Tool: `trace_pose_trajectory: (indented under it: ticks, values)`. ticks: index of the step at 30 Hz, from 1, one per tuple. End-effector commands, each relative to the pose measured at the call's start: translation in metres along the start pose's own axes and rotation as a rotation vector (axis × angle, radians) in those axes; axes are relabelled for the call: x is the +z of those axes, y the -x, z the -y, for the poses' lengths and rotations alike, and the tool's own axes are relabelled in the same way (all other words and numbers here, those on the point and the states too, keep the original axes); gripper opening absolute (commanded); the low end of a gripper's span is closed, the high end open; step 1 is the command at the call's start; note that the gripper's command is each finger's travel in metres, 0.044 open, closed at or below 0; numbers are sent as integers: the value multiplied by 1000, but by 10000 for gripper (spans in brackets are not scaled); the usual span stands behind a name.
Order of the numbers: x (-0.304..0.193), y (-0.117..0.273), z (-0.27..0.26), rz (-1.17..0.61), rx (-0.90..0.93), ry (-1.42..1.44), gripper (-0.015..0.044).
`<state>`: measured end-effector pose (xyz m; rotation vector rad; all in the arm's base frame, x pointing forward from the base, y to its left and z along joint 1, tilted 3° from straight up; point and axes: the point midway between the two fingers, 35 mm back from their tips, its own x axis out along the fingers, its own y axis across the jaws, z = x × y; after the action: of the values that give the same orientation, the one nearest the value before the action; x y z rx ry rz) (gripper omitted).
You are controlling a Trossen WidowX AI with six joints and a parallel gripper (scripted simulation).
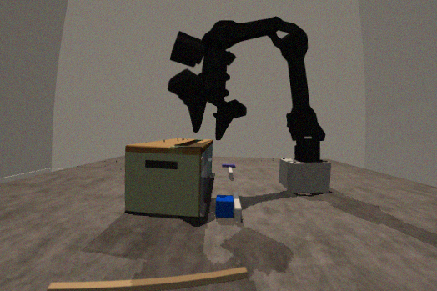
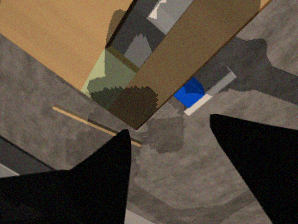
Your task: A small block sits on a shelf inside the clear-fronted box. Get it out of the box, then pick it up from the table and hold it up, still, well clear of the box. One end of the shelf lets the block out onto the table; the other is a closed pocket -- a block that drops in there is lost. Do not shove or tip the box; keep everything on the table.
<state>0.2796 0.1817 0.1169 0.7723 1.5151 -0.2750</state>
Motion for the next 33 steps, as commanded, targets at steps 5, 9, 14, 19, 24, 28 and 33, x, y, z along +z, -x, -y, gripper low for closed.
trace_pose_trajectory:
  ticks: [5,9,14,19,24,28,33]
  values:
    - [-15,-2,1,115,-104,1170,285]
    - [-18,-2,2,131,-146,1403,285]
    - [-22,-3,3,143,-204,1691,285]
    - [-25,-3,3,142,-266,1972,285]
    - [-28,-2,4,133,-342,2255,285]
    - [-31,-2,4,116,-403,2475,285]
    - [-34,-1,4,80,-489,2747,285]
